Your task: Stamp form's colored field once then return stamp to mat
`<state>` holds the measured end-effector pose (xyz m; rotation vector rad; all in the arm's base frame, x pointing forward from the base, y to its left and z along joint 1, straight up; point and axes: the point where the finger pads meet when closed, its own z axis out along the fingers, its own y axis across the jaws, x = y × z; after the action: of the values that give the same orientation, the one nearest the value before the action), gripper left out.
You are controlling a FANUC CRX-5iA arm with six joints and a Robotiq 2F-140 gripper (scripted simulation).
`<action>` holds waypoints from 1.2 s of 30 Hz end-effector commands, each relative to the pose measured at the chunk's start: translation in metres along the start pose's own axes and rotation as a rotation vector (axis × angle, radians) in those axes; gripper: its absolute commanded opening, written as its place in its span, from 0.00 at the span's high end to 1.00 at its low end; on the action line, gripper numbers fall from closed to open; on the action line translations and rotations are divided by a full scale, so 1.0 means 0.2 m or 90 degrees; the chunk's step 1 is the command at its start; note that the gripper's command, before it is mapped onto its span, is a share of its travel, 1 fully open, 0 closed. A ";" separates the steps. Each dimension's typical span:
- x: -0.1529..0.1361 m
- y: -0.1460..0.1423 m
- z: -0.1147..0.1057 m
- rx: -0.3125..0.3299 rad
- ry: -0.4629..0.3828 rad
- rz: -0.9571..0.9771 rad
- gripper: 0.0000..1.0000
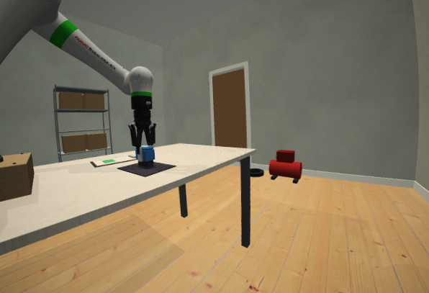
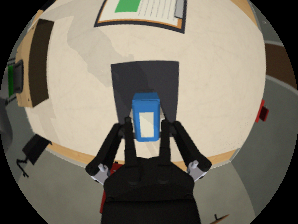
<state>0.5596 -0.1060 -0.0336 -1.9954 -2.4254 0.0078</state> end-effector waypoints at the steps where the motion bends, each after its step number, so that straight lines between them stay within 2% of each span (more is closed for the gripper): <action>1: 0.00 0.00 0.00 0.000 0.000 0.000 0.83; 11: 0.00 0.00 -0.19 0.000 0.000 0.000 0.83; 24: 0.02 0.01 -0.20 0.000 0.000 0.002 0.83; 26: 0.15 0.02 -0.20 0.000 0.000 0.010 0.83; 28: 0.41 0.05 -0.21 0.000 0.000 0.028 0.83; 32: 0.68 0.00 -0.20 0.000 0.000 0.077 0.83; 34: 0.68 0.00 -0.20 0.000 0.000 0.077 0.83; 35: 0.89 -0.03 -0.20 0.000 0.000 0.088 0.83; 36: 0.94 -0.05 -0.20 0.000 0.000 0.098 0.83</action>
<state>0.5338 0.0199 0.0052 -2.1080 -2.3029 0.0005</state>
